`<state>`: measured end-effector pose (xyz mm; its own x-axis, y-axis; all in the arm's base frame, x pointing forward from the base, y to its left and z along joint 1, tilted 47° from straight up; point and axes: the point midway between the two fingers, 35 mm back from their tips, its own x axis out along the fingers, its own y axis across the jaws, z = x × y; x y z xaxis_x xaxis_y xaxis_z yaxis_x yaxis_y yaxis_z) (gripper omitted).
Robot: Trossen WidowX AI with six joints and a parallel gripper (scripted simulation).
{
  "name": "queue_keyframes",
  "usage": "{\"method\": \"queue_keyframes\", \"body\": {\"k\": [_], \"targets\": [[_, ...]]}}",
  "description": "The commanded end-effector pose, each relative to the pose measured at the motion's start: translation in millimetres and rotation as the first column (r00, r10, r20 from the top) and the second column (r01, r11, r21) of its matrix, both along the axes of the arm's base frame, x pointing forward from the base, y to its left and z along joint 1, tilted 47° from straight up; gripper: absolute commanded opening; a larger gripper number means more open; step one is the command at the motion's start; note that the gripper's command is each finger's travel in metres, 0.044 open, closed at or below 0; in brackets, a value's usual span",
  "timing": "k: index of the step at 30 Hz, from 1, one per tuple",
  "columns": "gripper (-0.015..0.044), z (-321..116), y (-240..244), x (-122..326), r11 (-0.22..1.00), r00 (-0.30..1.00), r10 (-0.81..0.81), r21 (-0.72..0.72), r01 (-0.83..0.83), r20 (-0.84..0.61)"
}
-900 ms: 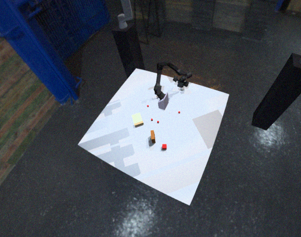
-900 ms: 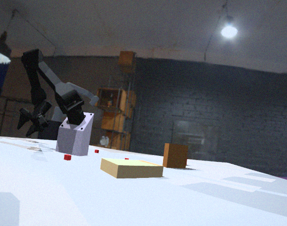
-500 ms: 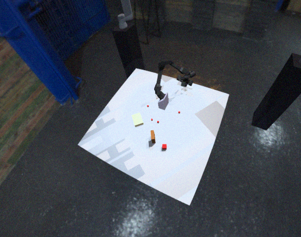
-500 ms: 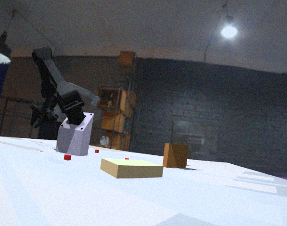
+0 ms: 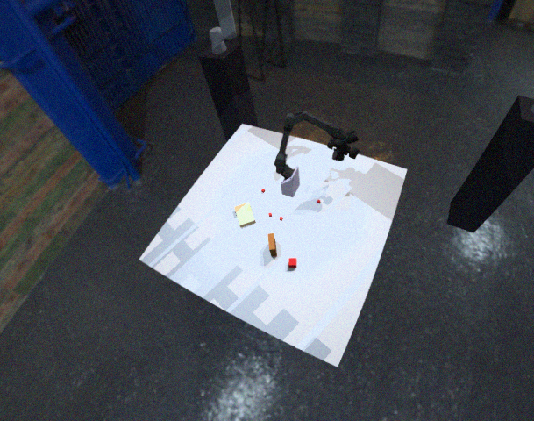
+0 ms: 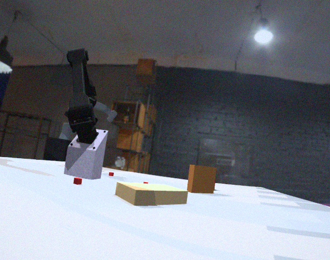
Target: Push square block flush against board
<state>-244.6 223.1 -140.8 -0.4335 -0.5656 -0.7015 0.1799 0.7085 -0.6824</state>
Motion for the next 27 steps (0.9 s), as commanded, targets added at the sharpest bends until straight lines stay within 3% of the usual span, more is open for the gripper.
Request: {"method": "queue_keyframes", "body": {"k": [1,13,27], "targets": [[0.0000,-8,44,51,0.996,0.995,-0.064,0.068,0.058,0.079],[0.0000,-13,112,230,0.971,0.928,-0.203,0.189,0.148,0.312],[0.0000,10,83,437,0.954,0.784,-0.298,0.196,0.227,0.545]]}}
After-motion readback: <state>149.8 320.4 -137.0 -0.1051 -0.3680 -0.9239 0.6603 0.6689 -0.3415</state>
